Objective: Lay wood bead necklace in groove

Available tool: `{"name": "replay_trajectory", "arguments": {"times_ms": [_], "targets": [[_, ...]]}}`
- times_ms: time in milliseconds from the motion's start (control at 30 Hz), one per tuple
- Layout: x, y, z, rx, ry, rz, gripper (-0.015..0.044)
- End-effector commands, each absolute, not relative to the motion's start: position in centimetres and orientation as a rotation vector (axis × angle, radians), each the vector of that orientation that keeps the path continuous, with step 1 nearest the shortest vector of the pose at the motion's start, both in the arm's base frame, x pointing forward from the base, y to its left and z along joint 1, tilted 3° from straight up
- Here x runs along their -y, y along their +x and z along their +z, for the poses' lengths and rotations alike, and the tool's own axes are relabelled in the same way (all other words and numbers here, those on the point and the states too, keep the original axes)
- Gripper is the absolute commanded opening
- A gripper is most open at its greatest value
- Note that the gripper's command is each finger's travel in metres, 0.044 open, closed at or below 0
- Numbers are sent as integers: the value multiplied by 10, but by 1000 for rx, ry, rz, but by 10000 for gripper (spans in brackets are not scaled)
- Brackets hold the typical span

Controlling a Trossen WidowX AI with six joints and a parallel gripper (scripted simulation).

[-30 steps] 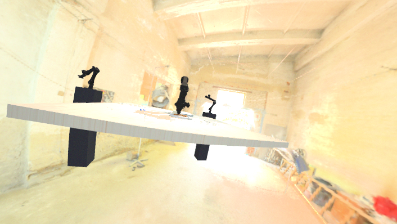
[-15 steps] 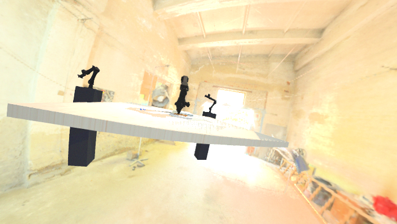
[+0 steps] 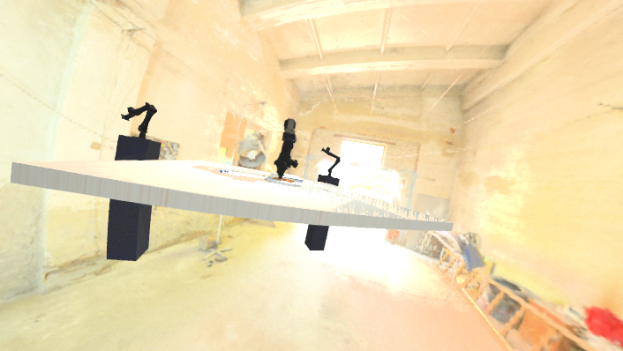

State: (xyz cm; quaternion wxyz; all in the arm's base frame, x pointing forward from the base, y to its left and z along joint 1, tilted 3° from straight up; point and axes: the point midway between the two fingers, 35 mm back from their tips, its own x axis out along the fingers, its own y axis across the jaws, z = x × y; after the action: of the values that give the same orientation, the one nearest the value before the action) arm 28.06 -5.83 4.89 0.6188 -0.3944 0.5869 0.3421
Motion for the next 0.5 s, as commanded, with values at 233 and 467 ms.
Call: {"name": "replay_trajectory", "arguments": {"times_ms": [233,467], "targets": [[58,280,51,-1349,-907,790,0],[57,279,55,-1348,-907,797,0]]}}
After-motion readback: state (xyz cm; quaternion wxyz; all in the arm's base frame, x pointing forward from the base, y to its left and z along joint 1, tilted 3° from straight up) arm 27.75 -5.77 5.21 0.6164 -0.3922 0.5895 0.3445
